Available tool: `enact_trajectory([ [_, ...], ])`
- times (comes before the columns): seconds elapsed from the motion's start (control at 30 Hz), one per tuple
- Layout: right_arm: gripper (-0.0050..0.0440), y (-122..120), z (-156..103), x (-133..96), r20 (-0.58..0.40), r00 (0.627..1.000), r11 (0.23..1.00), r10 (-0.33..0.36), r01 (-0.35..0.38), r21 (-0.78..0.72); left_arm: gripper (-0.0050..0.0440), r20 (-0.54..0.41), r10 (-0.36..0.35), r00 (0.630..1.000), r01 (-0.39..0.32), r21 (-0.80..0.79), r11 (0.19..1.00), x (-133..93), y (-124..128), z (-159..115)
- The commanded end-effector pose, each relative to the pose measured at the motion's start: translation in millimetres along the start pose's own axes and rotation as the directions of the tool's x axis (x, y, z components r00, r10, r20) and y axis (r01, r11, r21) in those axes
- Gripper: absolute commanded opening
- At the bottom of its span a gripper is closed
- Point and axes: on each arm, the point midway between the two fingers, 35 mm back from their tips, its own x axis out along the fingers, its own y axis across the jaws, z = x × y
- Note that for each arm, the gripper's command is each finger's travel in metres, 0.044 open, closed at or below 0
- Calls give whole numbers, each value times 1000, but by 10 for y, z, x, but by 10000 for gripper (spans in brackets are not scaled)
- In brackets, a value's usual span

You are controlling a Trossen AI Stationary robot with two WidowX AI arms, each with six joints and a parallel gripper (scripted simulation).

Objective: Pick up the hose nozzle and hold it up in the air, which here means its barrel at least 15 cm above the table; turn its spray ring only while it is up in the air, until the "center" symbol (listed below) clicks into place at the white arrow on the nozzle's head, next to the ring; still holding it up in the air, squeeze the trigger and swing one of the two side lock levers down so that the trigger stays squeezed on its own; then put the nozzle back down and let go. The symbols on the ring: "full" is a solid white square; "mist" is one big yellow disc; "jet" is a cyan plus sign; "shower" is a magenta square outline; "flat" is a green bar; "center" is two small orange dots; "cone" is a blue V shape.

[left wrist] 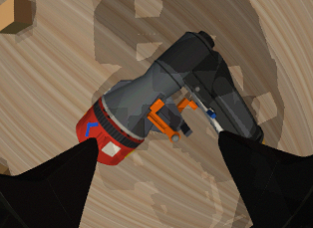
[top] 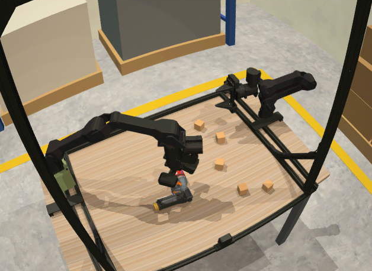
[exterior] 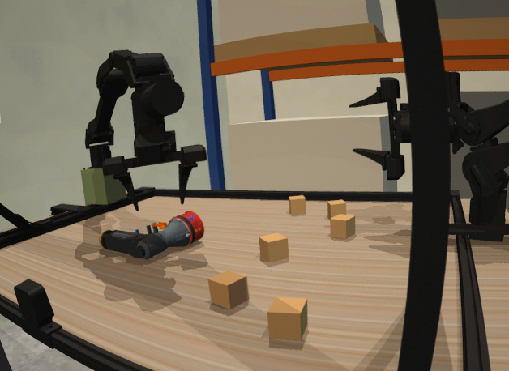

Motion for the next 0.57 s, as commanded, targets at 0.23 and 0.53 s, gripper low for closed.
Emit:
enact_trajectory([
  [0.23, 400, -13, 2, -2, 0, 1000, 1000, -3, 3, 6, 400, 32, 8, 999, -22, 465, 885, -159, 384, -100],
  [0.53, 400, -13, 2, -2, 0, 1000, 1000, -3, 3, 6, 400, 47, 7, 999, -42, 804, 593, -240, 686, -216],
])
